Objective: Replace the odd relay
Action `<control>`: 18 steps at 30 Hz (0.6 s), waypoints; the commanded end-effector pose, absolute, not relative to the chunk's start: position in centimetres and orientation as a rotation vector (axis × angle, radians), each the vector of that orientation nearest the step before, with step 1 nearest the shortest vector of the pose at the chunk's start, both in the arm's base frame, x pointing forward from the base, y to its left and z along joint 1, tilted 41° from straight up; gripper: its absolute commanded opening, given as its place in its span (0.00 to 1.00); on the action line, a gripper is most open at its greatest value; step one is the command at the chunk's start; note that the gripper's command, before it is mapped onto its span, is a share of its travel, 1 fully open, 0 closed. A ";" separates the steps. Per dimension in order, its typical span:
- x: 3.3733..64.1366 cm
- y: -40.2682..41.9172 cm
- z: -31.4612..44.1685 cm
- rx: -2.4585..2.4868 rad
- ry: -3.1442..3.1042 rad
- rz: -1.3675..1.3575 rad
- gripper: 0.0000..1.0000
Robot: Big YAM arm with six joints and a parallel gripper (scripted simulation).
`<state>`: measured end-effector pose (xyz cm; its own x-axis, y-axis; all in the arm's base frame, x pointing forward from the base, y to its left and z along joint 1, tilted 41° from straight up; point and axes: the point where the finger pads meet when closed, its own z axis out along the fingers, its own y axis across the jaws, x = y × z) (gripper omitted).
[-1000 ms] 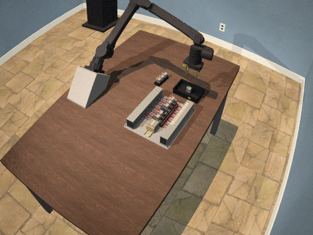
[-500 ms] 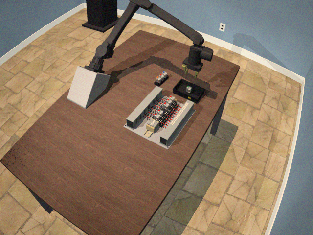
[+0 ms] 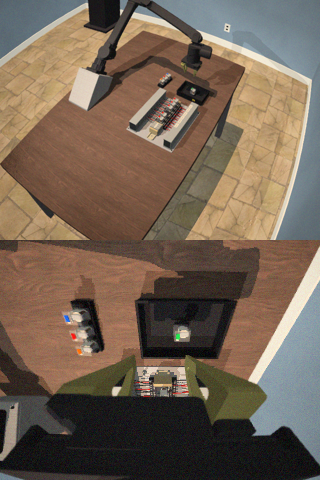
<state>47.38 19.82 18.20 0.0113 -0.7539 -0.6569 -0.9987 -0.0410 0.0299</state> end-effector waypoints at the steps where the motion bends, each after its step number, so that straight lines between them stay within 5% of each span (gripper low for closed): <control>1: 46.3 20.5 19.6 -1.831 1.779 0.695 0.59; 18: 37.4 22.6 20.0 -1.802 1.816 0.710 0.59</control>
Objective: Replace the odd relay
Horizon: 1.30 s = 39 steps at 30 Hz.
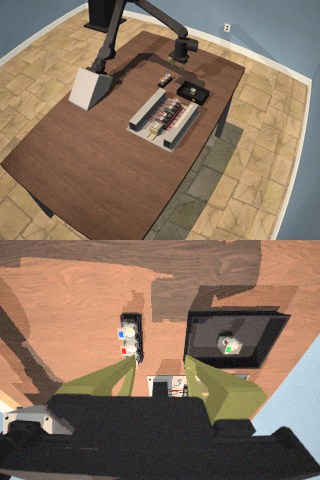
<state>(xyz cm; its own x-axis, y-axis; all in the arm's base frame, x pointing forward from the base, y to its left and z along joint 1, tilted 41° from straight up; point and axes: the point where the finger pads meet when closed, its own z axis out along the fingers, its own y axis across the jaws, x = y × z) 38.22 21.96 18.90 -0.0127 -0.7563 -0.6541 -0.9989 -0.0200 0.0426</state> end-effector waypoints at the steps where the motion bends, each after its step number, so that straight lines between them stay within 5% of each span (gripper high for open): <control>1: 36.9 22.7 20.0 -1.800 1.818 0.711 0.59; 39: 34.2 23.6 20.7 -1.769 1.834 0.707 0.59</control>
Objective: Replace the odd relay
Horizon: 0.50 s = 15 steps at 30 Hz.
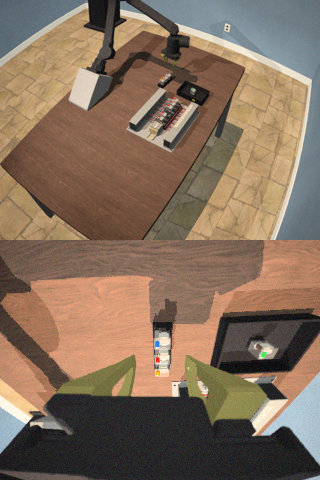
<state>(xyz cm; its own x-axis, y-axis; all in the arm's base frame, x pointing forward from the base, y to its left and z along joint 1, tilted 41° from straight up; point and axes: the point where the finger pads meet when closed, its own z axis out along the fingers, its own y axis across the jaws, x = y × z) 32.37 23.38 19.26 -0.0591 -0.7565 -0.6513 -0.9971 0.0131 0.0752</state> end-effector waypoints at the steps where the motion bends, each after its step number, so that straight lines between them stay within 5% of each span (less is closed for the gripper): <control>1: 34.1 23.5 20.7 -1.769 1.835 0.707 0.59; 15: 34.0 23.4 20.8 -1.769 1.833 0.704 0.59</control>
